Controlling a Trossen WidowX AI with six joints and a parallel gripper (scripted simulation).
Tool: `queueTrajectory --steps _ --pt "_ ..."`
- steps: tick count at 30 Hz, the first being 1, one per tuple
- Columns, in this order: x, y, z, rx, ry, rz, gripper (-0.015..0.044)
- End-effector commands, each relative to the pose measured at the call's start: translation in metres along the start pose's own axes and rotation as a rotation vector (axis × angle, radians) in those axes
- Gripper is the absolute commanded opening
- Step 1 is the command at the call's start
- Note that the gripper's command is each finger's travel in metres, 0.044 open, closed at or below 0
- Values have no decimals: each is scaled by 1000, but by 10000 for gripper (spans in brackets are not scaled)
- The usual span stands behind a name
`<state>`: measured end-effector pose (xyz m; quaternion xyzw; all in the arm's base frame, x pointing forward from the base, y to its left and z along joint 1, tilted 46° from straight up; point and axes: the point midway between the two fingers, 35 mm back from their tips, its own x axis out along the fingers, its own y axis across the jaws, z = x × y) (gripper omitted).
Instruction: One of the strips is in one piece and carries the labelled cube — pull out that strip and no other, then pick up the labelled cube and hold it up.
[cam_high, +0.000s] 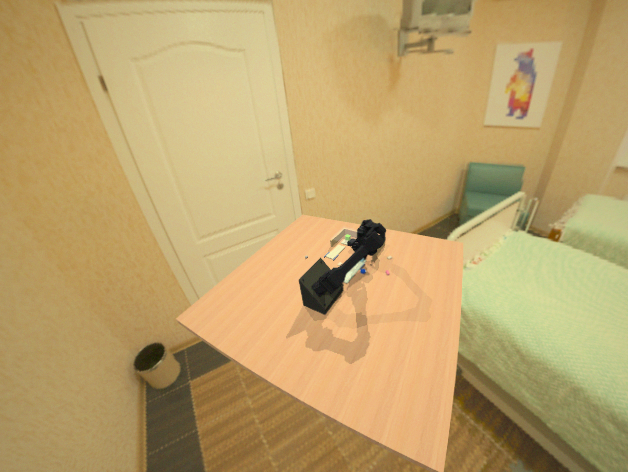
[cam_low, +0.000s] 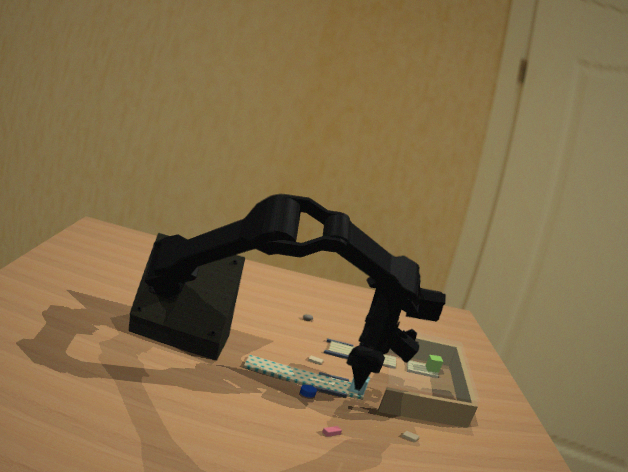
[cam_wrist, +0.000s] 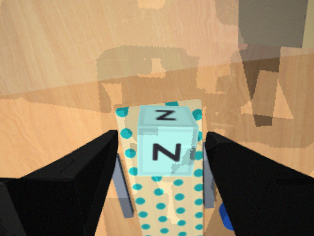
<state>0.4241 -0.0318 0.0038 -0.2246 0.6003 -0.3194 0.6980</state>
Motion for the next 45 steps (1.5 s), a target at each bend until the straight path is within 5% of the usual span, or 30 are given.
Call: queueTrajectory --steps 1,7,11,18,22,45 --pt "8 -1 -1 -4 1 -6 250" --pt "12 -1 -1 -4 1 -7 250" --pt "9 -1 -1 0 2 -2 145" --pt "9 -1 -1 0 2 -2 98" --pt "7 -1 -4 0 2 -2 0" --pt "-33 -8 -77 -7 5 -5 0"
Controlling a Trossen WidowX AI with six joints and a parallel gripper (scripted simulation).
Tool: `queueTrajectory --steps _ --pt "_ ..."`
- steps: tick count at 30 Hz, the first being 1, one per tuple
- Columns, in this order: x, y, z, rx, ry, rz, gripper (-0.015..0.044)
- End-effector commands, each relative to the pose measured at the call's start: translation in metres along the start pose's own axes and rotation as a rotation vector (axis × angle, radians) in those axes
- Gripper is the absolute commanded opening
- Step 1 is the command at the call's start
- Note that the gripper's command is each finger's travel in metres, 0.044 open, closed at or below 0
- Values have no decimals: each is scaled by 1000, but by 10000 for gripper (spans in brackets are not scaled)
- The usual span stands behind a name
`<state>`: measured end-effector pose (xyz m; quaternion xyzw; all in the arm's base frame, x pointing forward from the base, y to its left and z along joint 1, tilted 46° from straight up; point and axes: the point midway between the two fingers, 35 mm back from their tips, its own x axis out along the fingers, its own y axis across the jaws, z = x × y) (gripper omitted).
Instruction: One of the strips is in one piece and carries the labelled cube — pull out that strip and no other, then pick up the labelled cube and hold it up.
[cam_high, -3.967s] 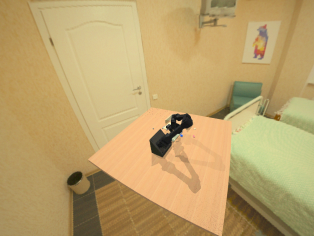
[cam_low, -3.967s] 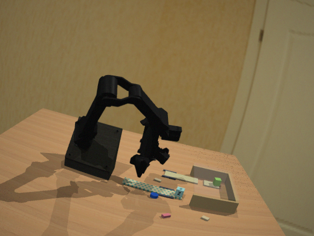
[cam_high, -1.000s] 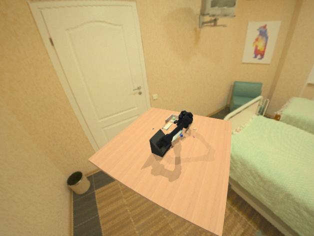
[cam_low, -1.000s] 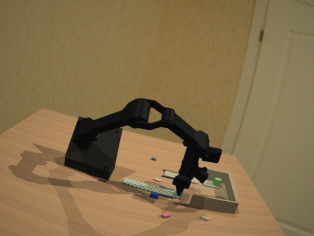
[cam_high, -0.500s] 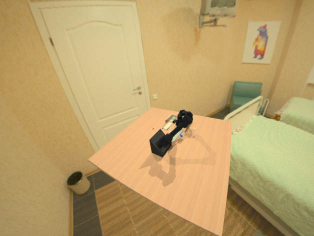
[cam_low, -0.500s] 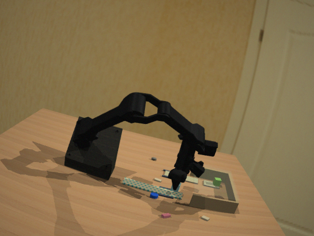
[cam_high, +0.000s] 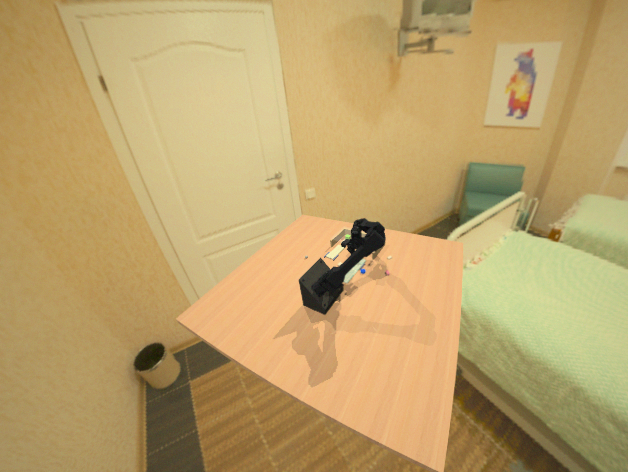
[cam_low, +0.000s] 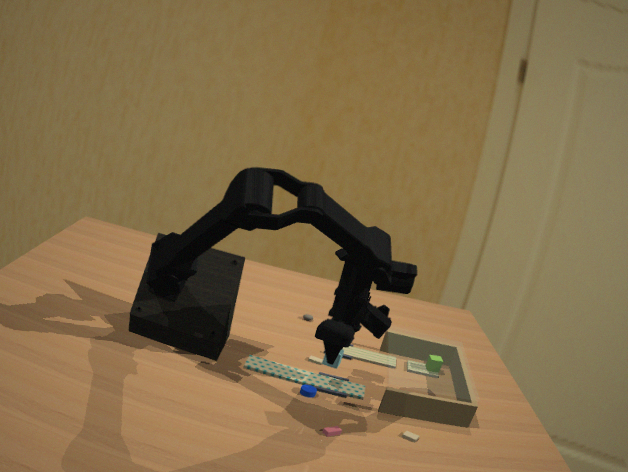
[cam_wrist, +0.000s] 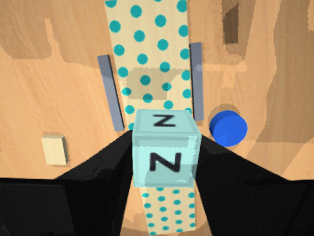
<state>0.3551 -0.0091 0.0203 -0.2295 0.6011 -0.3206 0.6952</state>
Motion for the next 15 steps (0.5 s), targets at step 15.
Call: queueTrajectory --steps 15 --pt "-3 -4 -52 -1 5 4 0"
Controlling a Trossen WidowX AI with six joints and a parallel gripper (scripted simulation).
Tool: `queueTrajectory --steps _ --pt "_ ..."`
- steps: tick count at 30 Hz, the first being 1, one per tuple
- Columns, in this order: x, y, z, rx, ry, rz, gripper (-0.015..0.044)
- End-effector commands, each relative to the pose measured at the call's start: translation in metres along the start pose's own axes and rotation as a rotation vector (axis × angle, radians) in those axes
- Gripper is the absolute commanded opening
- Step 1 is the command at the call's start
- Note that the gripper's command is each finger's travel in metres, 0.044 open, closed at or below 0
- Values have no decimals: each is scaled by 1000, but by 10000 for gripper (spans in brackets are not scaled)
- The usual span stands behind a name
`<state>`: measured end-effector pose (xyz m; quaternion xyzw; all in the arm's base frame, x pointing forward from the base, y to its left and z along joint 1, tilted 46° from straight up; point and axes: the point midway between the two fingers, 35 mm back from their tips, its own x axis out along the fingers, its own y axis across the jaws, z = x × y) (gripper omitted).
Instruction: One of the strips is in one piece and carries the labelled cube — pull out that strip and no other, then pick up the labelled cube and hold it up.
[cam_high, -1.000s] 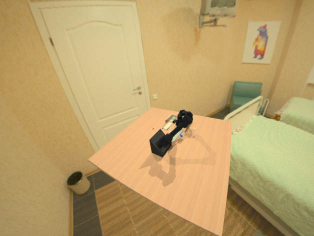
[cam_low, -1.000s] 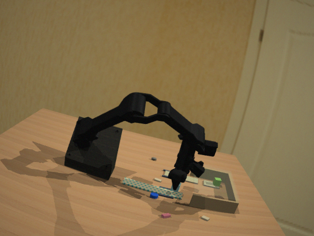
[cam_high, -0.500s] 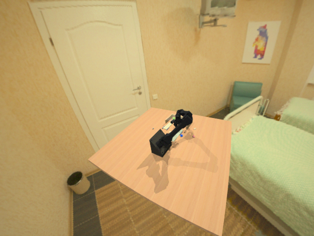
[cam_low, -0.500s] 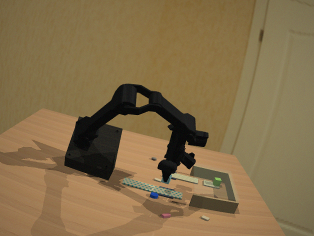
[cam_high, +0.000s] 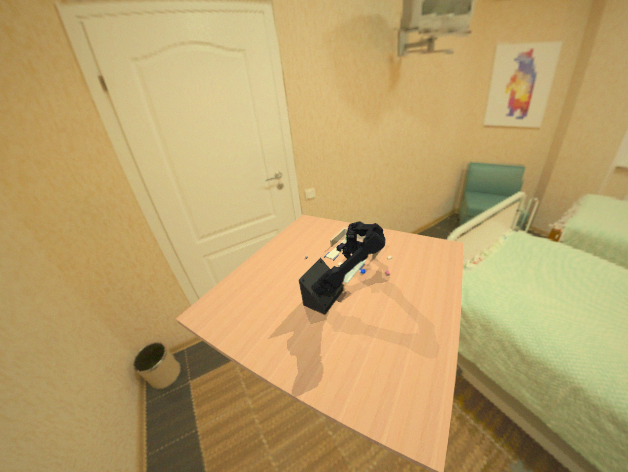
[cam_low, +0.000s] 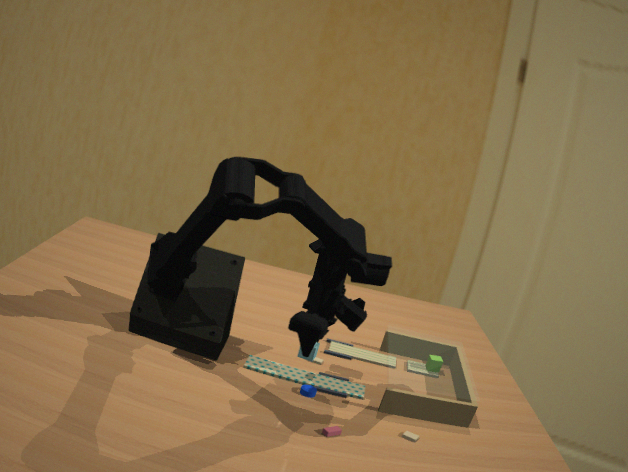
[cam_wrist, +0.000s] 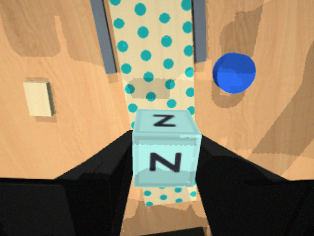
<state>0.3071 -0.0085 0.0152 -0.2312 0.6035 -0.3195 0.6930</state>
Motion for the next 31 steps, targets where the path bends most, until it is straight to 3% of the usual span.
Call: queueTrajectory --steps 1,7,31 --pt "-8 0 -4 5 0 6 0" --pt "-35 0 -4 5 1 6 0" --pt "-35 0 -4 5 1 6 0"
